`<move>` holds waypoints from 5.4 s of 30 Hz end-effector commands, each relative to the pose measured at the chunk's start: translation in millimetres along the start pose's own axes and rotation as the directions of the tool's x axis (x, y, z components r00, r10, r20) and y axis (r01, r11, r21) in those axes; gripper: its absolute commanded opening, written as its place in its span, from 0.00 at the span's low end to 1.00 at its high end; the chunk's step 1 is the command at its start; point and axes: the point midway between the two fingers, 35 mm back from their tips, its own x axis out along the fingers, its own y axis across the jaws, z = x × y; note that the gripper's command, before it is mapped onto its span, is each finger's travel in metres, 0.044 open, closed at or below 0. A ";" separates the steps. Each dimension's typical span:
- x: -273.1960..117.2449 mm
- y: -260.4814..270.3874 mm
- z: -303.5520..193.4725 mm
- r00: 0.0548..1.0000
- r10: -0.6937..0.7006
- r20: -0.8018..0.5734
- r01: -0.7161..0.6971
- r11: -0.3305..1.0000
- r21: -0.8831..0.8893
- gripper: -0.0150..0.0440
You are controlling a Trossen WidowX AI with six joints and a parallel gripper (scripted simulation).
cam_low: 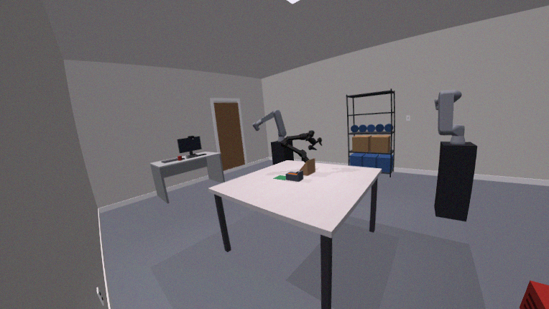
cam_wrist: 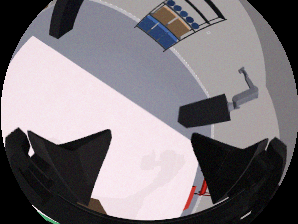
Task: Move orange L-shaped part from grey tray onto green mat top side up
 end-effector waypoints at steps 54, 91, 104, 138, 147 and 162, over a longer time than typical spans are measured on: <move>-247.9 132.1 -443.2 0.674 0.589 -0.446 0.347 -0.785 -0.513 0.56; -190.1 183.2 -477.5 0.672 0.594 -0.442 0.351 -0.781 -0.517 0.56; -192.5 181.1 -479.3 0.671 0.589 -0.450 0.340 -0.784 -0.519 0.56; -265.5 115.7 -432.7 0.659 0.590 -0.467 0.346 -0.789 -0.508 0.56; -265.5 115.7 -432.7 0.659 0.590 -0.467 0.346 -0.789 -0.508 0.56; -276.5 133.4 -424.3 0.663 0.589 -0.461 0.017 -0.628 -0.778 0.73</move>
